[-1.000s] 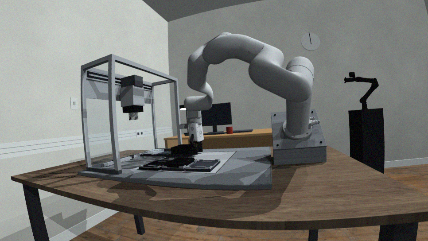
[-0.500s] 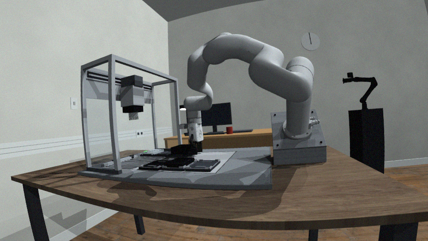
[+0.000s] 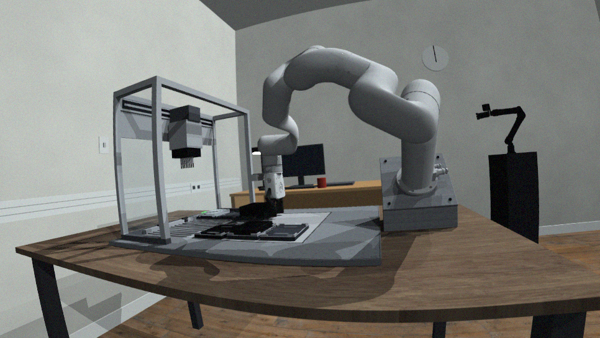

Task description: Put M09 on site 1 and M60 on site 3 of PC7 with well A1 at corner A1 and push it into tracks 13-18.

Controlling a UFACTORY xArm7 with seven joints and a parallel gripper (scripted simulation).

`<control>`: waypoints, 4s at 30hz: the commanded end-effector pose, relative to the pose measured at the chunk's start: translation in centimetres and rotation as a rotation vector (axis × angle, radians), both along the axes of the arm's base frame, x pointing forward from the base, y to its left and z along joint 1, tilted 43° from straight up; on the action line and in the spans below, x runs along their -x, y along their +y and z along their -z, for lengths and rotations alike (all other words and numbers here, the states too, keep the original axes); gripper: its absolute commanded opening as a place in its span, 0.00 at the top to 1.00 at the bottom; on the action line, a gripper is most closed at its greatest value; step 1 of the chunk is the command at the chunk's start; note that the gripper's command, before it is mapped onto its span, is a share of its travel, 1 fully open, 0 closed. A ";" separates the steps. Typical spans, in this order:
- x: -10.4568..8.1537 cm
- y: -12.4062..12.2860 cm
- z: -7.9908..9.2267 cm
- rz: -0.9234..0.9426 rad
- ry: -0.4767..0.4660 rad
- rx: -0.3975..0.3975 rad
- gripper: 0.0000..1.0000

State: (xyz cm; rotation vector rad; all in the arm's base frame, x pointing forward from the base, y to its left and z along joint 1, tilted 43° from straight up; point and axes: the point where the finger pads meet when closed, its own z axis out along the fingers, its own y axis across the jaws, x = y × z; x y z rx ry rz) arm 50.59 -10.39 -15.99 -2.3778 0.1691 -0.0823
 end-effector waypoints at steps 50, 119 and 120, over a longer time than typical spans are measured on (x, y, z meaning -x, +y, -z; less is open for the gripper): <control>1.1 -2.6 -2.6 0.003 -0.002 0.004 0.18; 2.2 -9.5 -10.0 0.003 -0.002 0.004 0.18; 2.2 -9.6 -10.1 0.003 -0.002 0.004 0.18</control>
